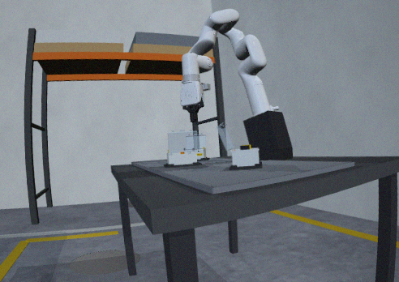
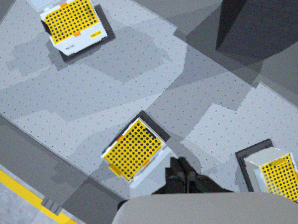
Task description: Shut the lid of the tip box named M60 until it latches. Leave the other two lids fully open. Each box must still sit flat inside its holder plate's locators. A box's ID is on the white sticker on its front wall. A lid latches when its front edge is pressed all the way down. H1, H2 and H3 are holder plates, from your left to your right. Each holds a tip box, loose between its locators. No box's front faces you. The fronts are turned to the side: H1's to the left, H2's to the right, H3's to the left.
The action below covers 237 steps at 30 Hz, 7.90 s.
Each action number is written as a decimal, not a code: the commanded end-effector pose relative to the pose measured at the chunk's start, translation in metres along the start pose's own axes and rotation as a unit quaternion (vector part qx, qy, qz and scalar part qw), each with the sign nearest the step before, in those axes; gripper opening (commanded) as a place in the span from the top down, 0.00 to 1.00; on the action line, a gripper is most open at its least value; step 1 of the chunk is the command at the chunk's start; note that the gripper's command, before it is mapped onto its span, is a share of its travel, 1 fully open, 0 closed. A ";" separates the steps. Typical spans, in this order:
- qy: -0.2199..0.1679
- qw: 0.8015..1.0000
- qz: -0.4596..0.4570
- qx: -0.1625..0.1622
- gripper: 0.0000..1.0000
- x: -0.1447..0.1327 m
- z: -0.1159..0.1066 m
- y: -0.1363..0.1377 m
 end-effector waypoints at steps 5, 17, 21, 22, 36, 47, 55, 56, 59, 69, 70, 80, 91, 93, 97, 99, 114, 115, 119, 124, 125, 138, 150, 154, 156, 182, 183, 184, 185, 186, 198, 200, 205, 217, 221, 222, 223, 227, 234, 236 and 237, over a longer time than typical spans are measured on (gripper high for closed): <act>-0.003 1.000 0.000 0.000 1.00 0.033 -0.002 -0.018; -0.022 0.995 -0.096 -0.021 1.00 0.066 -0.001 -0.022; -0.035 0.986 -0.159 -0.035 1.00 0.087 -0.001 -0.025; -0.035 0.986 -0.159 -0.035 1.00 0.087 -0.001 -0.025; -0.076 0.927 -0.358 -0.080 1.00 0.154 0.001 -0.037; -0.102 0.861 -0.486 -0.109 1.00 0.174 0.003 -0.044; -0.124 0.786 -0.592 -0.133 1.00 0.171 0.004 -0.049; -0.124 0.786 -0.592 -0.133 1.00 0.171 0.004 -0.049; -0.129 0.765 -0.616 -0.138 1.00 0.171 0.005 -0.051; -0.152 0.647 -0.729 -0.164 1.00 0.165 0.007 -0.056; -0.154 0.634 -0.739 -0.166 1.00 0.164 0.007 -0.056; -0.169 0.526 -0.813 -0.183 1.00 0.159 0.009 -0.058; -0.175 0.473 -0.842 -0.189 1.00 0.156 0.015 -0.059; -0.175 0.473 -0.842 -0.189 1.00 0.156 0.025 -0.059; -0.175 0.473 -0.842 -0.189 1.00 0.156 0.045 -0.059; -0.175 0.473 -0.842 -0.189 1.00 0.156 0.055 -0.059; -0.175 0.473 -0.842 -0.189 1.00 0.156 0.120 -0.059; -0.175 0.473 -0.842 -0.189 1.00 0.156 0.125 -0.059; -0.175 0.473 -0.842 -0.189 1.00 0.156 0.145 -0.059; -0.175 0.473 -0.842 -0.189 1.00 0.156 0.165 -0.059; -0.175 0.473 -0.842 -0.189 1.00 0.156 0.165 -0.059; -0.175 0.473 -0.842 -0.189 1.00 0.156 0.180 -0.059; -0.175 0.473 -0.842 -0.189 1.00 0.156 0.180 -0.059; -0.175 0.473 -0.842 -0.189 1.00 0.156 0.180 -0.059; -0.175 0.473 -0.842 -0.189 1.00 0.156 0.180 -0.059; -0.175 0.473 -0.842 -0.189 1.00 0.156 0.180 -0.059; -0.175 0.473 -0.842 -0.189 1.00 0.156 0.180 -0.059; -0.175 0.473 -0.842 -0.189 1.00 0.156 0.180 -0.059; -0.175 0.473 -0.842 -0.189 1.00 0.156 0.180 -0.059; -0.175 0.473 -0.842 -0.189 1.00 0.156 0.180 -0.059; -0.175 0.473 -0.842 -0.189 1.00 0.156 0.135 -0.059; -0.175 0.473 -0.842 -0.189 1.00 0.156 0.125 -0.059; -0.175 0.473 -0.842 -0.189 1.00 0.156 0.100 -0.059; -0.175 0.473 -0.842 -0.189 1.00 0.156 0.050 -0.059; -0.175 0.473 -0.842 -0.189 1.00 0.156 0.030 -0.059; -0.175 0.473 -0.842 -0.189 1.00 0.156 0.025 -0.059; -0.175 0.473 -0.842 -0.189 1.00 0.156 0.020 -0.059; -0.175 0.473 -0.842 -0.189 1.00 0.156 0.010 -0.059; -0.175 0.473 -0.842 -0.189 1.00 0.156 0.010 -0.059; -0.168 0.445 -0.858 -0.195 1.00 0.154 0.010 -0.068; -0.165 0.431 -0.865 -0.197 1.00 0.153 0.010 -0.073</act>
Point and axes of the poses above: the point where the finger pads meet when closed, its own z axis out along the fingers, its own y axis across the jaws, x = y × z, the point moved 8 cm from there along -z, back along the fingers, and after that the axes turned 13 degrees about -z, right-handed, at the moved point
